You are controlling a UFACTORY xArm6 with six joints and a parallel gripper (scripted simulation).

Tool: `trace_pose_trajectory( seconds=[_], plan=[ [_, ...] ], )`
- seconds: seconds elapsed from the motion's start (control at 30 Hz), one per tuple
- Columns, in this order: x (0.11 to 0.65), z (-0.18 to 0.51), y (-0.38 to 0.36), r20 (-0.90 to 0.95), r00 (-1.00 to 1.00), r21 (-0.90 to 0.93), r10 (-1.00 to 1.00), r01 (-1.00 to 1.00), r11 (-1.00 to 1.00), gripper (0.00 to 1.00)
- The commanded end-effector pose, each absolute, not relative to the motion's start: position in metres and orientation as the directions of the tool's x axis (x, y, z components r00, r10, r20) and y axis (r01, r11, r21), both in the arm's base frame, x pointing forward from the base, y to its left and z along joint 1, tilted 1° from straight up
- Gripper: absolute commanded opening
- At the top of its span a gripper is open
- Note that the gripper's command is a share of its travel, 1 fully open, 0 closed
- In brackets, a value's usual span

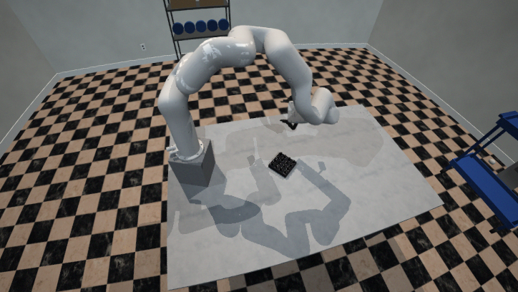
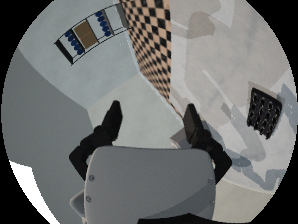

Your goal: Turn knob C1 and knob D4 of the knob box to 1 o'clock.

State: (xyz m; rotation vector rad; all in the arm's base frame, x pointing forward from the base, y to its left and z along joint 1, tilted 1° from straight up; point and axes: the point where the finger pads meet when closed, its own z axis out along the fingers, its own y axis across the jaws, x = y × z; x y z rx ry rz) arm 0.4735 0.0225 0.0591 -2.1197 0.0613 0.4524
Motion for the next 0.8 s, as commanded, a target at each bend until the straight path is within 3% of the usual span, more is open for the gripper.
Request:
trace_pose_trajectory(
  seconds=[0.0,0.4,0.77],
  plan=[
    [0.468,0.035,0.010,-0.418,0.908,-0.705,0.029,-0.304,-0.641,1.00],
    [0.447,-0.020,-0.028,-0.515,0.819,-0.425,-0.254,-0.501,-0.754,1.00],
    [0.426,-0.063,-0.071,-0.451,0.710,-0.146,-0.541,-0.656,-0.740,1.00]
  ],
)
